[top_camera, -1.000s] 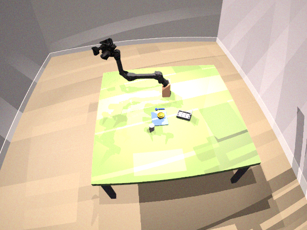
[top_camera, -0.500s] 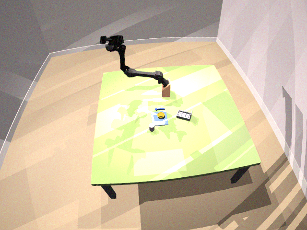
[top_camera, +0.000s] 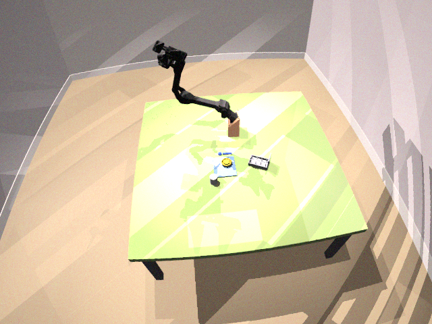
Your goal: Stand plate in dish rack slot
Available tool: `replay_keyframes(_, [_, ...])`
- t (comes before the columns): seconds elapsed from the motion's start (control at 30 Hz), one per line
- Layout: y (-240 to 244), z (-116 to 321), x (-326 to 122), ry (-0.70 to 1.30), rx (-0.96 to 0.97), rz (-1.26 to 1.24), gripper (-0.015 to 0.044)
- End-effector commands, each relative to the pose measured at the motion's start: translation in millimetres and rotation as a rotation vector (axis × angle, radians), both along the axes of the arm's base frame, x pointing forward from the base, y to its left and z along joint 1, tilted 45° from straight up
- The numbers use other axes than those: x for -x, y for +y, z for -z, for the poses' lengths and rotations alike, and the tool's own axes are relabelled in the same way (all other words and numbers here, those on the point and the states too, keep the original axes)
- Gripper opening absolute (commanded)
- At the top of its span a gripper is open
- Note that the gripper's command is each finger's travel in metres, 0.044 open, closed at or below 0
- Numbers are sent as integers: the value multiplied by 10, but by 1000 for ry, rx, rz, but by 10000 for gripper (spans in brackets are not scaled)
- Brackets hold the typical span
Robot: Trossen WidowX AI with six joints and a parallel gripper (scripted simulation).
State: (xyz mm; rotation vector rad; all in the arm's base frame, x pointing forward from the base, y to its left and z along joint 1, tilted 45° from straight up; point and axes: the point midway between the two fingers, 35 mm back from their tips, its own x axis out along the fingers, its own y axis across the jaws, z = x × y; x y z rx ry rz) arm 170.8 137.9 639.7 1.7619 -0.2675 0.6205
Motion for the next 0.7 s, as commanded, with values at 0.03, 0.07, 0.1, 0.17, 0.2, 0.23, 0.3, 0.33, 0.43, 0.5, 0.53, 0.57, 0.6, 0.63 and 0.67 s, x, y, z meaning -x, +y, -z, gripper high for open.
replay_keyframes(0.03, [87, 108, -137, 16, 37, 39, 400])
replay_keyframes(0.07, [114, 137, -166, 22, 56, 50, 400])
replay_keyframes(0.1, [140, 166, -196, 28, 75, 60, 400])
replay_keyframes(0.17, [187, 230, -263, 39, 118, 84, 400])
replay_keyframes(0.2, [211, 266, -302, 45, 143, 97, 400])
replay_keyframes(0.23, [235, 304, -341, 52, 167, 110, 400])
replay_keyframes(0.3, [278, 381, -421, 67, 215, 136, 400])
replay_keyframes(0.33, [297, 420, -462, 74, 239, 149, 400])
replay_keyframes(0.43, [348, 542, -585, 98, 310, 187, 400])
replay_keyframes(0.5, [394, 647, -683, 119, 367, 215, 400])
replay_keyframes(0.53, [414, 701, -733, 130, 397, 229, 400])
replay_keyframes(0.57, [433, 756, -783, 142, 426, 243, 400])
replay_keyframes(0.6, [449, 812, -833, 153, 455, 257, 400])
replay_keyframes(0.63, [464, 869, -884, 165, 484, 270, 400])
replay_keyframes(0.67, [477, 926, -934, 177, 513, 283, 400])
